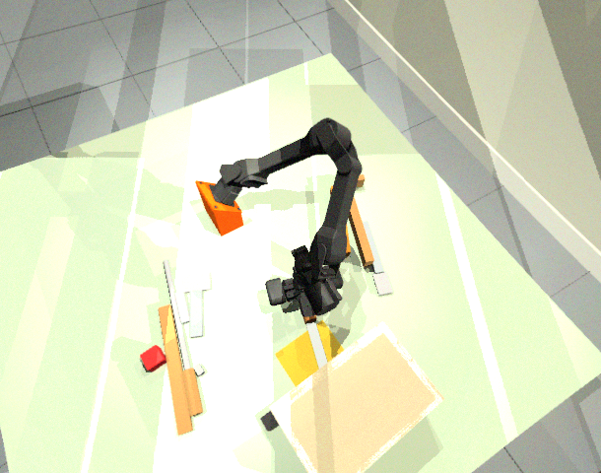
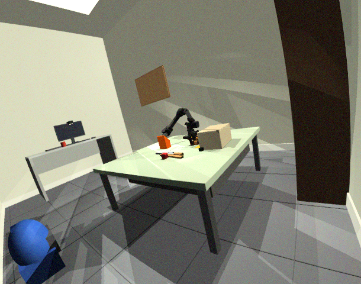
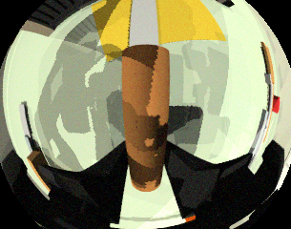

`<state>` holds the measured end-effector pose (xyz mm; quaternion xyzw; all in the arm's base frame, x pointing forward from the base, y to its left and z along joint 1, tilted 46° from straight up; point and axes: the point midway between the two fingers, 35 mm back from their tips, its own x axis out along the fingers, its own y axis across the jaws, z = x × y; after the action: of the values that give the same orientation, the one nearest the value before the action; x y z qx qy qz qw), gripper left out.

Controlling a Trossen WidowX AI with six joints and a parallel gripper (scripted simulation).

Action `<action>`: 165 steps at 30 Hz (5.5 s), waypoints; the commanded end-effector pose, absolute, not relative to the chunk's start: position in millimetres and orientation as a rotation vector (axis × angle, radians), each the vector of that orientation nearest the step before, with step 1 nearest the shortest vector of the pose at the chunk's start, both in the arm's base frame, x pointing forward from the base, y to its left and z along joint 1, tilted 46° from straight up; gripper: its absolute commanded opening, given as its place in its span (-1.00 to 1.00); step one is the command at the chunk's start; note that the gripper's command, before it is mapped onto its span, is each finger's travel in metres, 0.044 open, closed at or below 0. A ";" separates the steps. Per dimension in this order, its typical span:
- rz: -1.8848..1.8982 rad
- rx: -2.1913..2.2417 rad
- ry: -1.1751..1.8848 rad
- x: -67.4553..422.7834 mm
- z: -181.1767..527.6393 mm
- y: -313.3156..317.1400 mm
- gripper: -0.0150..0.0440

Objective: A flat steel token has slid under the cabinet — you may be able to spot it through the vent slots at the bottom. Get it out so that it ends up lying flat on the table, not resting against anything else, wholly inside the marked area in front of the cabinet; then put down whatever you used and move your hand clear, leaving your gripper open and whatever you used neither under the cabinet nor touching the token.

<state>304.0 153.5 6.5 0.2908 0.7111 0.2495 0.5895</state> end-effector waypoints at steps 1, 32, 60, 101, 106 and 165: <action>0.579 0.679 1.659 297.6 6.8 153.8 -0.49; 0.579 0.680 1.661 263.3 14.3 154.8 -0.49; 0.578 0.681 1.663 230.1 21.9 155.9 -0.49; 0.517 0.737 1.691 204.8 30.2 156.6 -0.49; 0.483 0.766 1.707 204.9 30.4 156.4 -0.49; 0.354 0.873 1.759 225.5 5.8 133.2 -0.49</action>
<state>221.8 135.9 7.5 0.3668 0.7419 0.1498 0.5409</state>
